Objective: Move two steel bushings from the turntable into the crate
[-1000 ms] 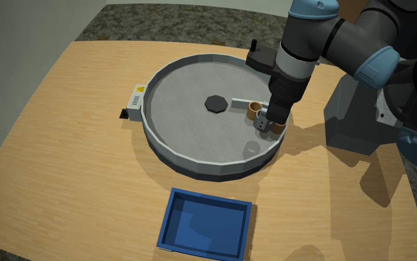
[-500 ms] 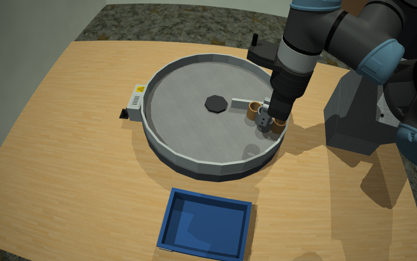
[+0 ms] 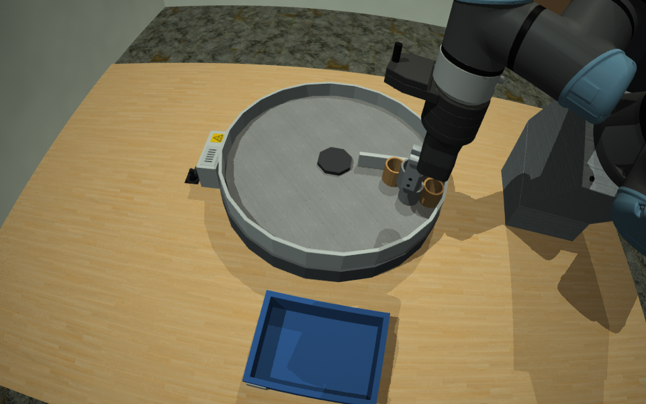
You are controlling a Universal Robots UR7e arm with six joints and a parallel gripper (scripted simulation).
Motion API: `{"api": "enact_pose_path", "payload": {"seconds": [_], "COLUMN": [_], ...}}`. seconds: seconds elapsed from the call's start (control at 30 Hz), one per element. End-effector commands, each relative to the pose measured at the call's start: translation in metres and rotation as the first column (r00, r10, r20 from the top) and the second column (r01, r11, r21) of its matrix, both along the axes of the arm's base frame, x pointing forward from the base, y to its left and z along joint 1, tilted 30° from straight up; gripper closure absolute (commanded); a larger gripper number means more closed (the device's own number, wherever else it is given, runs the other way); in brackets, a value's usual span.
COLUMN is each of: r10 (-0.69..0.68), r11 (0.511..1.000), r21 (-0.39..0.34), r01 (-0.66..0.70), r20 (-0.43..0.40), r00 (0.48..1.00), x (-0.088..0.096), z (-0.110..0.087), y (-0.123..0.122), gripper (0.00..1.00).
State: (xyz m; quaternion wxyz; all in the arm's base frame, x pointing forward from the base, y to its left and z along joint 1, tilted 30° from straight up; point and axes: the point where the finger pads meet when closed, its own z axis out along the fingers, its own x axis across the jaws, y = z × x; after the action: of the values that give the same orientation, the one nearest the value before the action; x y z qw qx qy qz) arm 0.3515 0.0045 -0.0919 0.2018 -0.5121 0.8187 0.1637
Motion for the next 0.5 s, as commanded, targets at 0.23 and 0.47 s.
{"api": "enact_pose_path", "payload": {"seconds": [0.23, 0.47], "r10": [0.003, 0.008], "r11": [1.0, 1.0], "r21": [-0.003, -0.002], "r01": [-0.003, -0.008], "r20": [0.003, 0.007], "r00": [1.0, 1.0], "x": [0.021, 0.024], "z": [0.028, 0.033], "y": [0.042, 0.051], "gripper": [1.0, 1.0]}}
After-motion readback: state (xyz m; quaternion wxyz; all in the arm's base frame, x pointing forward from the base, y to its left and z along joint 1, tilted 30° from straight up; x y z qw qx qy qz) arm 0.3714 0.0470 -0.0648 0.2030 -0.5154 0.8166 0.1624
